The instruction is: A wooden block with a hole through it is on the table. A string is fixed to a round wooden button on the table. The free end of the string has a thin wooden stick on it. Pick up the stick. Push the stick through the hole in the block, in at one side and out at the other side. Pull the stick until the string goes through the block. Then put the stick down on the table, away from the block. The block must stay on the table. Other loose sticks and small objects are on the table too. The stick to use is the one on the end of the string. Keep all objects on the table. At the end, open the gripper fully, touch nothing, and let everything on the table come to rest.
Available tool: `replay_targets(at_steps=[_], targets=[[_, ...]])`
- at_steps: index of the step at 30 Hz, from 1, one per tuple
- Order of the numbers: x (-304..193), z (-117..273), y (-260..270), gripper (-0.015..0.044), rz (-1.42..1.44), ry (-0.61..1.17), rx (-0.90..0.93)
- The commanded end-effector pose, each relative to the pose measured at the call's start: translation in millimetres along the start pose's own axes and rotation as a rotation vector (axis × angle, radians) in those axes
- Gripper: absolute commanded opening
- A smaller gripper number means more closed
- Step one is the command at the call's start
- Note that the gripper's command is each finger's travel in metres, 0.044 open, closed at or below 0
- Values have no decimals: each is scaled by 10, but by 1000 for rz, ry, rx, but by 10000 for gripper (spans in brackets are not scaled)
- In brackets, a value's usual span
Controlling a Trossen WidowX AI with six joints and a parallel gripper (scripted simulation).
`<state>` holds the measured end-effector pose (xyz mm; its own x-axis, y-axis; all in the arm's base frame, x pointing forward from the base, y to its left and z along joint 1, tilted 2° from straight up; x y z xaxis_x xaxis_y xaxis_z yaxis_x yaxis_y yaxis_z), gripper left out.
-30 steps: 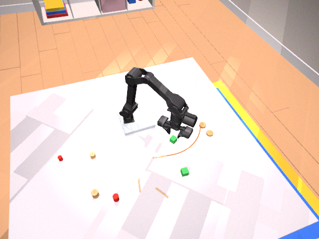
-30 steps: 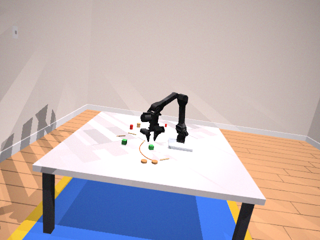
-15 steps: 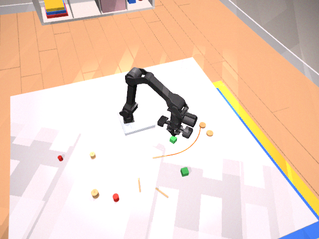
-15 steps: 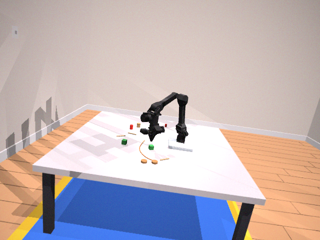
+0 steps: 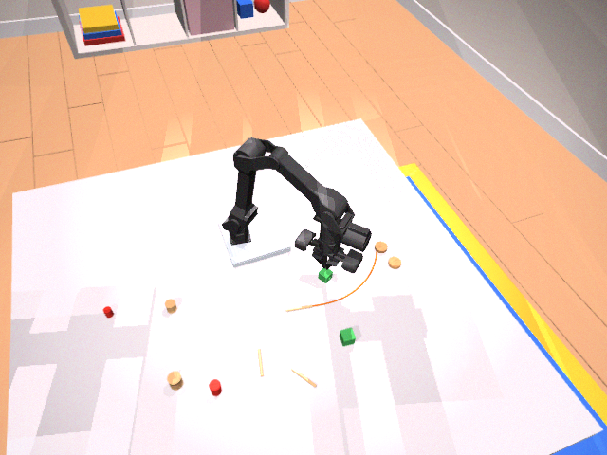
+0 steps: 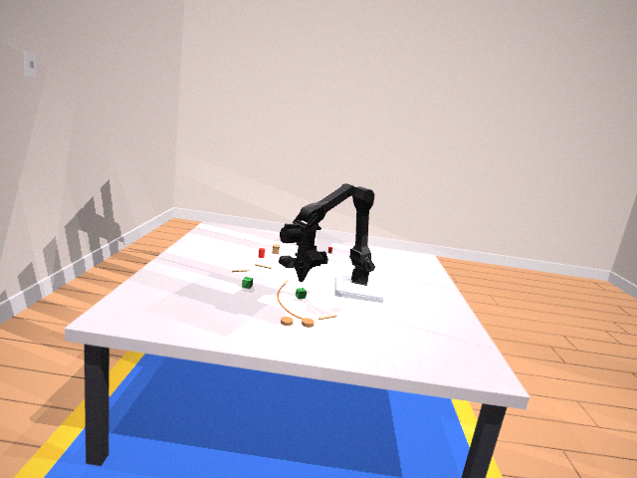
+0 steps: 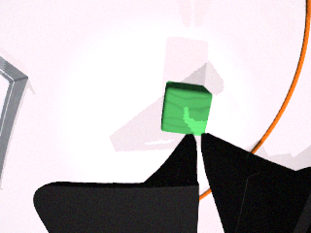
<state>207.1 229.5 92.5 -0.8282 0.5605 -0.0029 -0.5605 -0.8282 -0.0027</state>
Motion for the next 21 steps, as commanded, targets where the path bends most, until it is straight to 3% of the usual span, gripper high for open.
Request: replay_targets(at_steps=[1, 7, 9, 18, 21], targets=[[0, 0, 0, 79, 0, 0, 0], [0, 0, 0, 236, 0, 0, 0], [0, 0, 0, 244, 0, 0, 0], [0, 0, 0, 7, 0, 0, 0], [0, 0, 0, 0, 0, 0, 0]])
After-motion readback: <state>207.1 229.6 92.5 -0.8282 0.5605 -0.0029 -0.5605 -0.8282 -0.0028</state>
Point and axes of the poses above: the point midway between the two fingers, 35 mm back from their tips, its own z axis back along the fingers, its own y axis across the jaws, x = y × z, the point moved 2 cm from there along z, back along the fingers, and after that the axes turned 8 degrees about z, right-handed, at the moved point
